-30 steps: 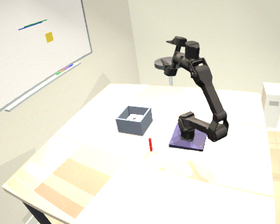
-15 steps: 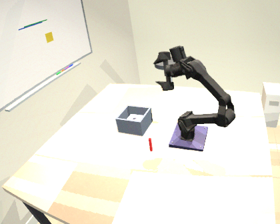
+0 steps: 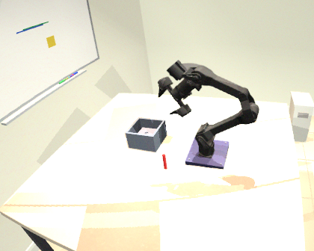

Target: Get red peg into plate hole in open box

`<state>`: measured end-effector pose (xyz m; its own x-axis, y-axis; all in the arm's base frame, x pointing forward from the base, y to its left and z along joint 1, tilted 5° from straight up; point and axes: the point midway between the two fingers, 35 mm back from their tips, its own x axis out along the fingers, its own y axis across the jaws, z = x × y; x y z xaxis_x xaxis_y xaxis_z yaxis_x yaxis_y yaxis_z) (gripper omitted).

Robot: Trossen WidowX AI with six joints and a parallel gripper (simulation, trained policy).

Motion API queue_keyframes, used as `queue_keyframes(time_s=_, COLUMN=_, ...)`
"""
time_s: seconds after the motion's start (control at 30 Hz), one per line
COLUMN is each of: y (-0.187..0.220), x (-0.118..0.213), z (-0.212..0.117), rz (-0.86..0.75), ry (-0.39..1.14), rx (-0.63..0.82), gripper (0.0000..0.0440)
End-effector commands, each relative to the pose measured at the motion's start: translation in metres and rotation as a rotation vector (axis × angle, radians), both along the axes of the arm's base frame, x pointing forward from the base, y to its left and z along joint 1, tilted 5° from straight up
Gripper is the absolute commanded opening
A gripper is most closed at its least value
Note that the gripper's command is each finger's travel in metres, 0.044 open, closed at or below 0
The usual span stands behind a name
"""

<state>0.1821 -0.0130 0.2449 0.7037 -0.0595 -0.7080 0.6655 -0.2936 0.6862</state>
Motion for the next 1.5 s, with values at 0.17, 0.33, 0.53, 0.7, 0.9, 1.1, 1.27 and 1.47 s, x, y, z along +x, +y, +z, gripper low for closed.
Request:
queue_keyframes(time_s=0.17, y=0.032, x=-0.002, z=-0.046, rz=0.19, ry=0.244, rx=-0.05, gripper=0.044)
queue_keyframes(time_s=0.33, y=0.052, x=-0.006, z=-0.069, rz=0.304, ry=0.363, rx=-0.092, gripper=0.044)
queue_keyframes(time_s=0.53, y=0.076, x=-0.012, z=-0.095, rz=0.445, ry=0.466, rx=-0.154, gripper=0.044)
queue_keyframes(time_s=0.7, y=0.094, x=-0.015, z=-0.115, rz=0.561, ry=0.513, rx=-0.205, gripper=0.044)
queue_keyframes(time_s=0.9, y=0.114, x=-0.018, z=-0.141, rz=0.681, ry=0.526, rx=-0.257, gripper=0.044)
queue_keyframes(time_s=1.1, y=0.129, x=-0.017, z=-0.168, rz=0.757, ry=0.507, rx=-0.284, gripper=0.044)
queue_keyframes(time_s=1.27, y=0.137, x=-0.016, z=-0.189, rz=0.784, ry=0.487, rx=-0.284, gripper=0.044)
queue_keyframes(time_s=1.47, y=0.143, x=-0.015, z=-0.206, rz=0.788, ry=0.48, rx=-0.263, gripper=0.0381)
